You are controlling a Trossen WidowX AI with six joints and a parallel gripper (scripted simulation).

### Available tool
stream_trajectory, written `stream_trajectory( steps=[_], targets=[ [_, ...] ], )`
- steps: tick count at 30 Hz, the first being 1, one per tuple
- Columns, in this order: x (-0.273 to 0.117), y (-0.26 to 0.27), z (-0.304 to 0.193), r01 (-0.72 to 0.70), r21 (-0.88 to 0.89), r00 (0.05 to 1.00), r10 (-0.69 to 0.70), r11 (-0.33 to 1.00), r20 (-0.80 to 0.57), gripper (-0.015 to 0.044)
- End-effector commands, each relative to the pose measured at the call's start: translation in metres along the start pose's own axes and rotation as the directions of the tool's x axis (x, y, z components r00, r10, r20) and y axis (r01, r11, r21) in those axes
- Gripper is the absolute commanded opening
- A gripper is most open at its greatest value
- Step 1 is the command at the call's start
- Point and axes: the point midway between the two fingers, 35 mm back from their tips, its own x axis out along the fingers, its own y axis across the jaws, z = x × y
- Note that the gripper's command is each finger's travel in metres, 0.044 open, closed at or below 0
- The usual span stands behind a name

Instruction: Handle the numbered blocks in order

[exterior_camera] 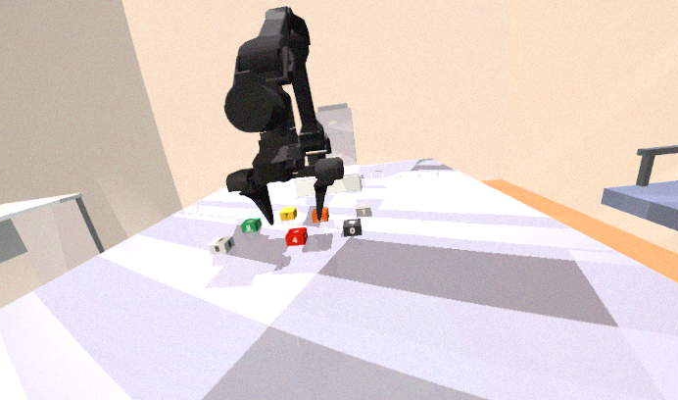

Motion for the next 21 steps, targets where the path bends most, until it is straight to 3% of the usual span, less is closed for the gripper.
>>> stream_trajectory(
  steps=[1,17,21],
  targets=[
    [0.008,-0.001,-0.001,0.004,-0.006,1.0,-0.004,1.0,-0.004,0.04],
    [0.032,-0.001,-0.001,0.004,-0.006,1.0,-0.004,1.0,-0.004,0.04],
    [0.032,-0.001,-0.001,0.004,-0.006,1.0,-0.004,1.0,-0.004,0.0295]
  ],
)
